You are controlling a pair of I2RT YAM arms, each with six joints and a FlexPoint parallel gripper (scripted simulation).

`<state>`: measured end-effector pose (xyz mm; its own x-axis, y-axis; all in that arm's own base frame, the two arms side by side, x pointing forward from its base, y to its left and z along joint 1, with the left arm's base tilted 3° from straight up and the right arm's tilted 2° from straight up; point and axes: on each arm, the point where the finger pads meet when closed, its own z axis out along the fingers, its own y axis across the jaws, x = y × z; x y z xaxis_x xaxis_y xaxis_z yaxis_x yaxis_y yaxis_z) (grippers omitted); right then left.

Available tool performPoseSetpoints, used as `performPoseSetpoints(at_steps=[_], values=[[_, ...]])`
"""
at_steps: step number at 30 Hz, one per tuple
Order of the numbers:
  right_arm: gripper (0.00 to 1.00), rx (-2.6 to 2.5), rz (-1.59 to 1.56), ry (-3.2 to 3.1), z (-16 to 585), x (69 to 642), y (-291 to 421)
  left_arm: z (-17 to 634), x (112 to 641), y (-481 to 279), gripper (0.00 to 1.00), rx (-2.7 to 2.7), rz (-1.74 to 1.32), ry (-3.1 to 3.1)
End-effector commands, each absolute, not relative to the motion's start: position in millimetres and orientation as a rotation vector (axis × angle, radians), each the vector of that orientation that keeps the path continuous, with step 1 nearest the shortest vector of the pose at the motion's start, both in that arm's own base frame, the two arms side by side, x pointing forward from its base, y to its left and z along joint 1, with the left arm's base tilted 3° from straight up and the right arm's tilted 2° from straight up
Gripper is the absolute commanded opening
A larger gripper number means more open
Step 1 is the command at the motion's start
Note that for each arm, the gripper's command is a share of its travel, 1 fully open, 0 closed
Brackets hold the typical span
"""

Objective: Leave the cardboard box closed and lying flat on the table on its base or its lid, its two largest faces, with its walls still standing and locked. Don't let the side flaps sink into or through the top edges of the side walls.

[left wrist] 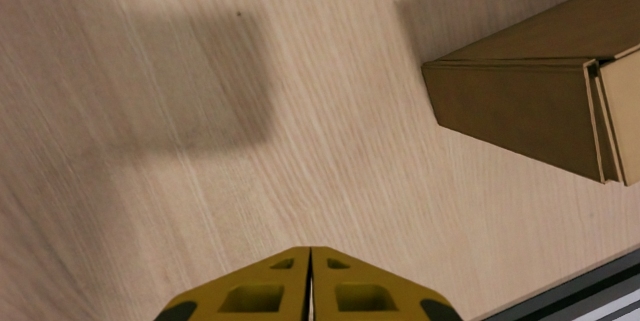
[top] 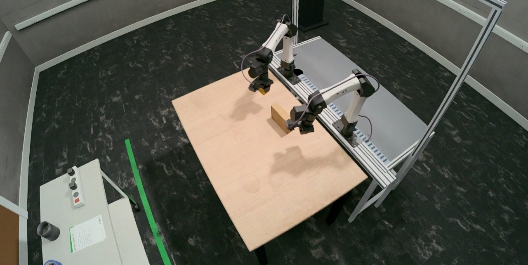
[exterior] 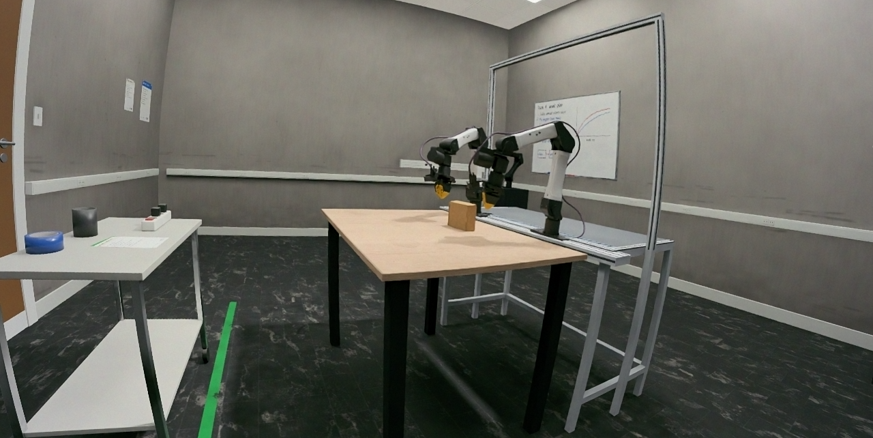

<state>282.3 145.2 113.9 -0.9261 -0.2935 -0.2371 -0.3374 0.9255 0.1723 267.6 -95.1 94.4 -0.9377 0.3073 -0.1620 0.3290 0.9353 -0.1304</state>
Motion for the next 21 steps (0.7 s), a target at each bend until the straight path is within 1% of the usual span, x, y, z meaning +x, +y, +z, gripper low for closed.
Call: performPoseSetpoints(at_steps=[1,21], values=[[0.00,-0.586,0.387,2.768,121.5,286.7,148.7,101.8,275.5,-102.0,0.00,0.604,-0.316,2.833],[0.00,-0.890,0.544,2.517,121.1,286.5,148.7,101.5,275.3,-102.1,0.00,0.902,-0.490,2.580]])
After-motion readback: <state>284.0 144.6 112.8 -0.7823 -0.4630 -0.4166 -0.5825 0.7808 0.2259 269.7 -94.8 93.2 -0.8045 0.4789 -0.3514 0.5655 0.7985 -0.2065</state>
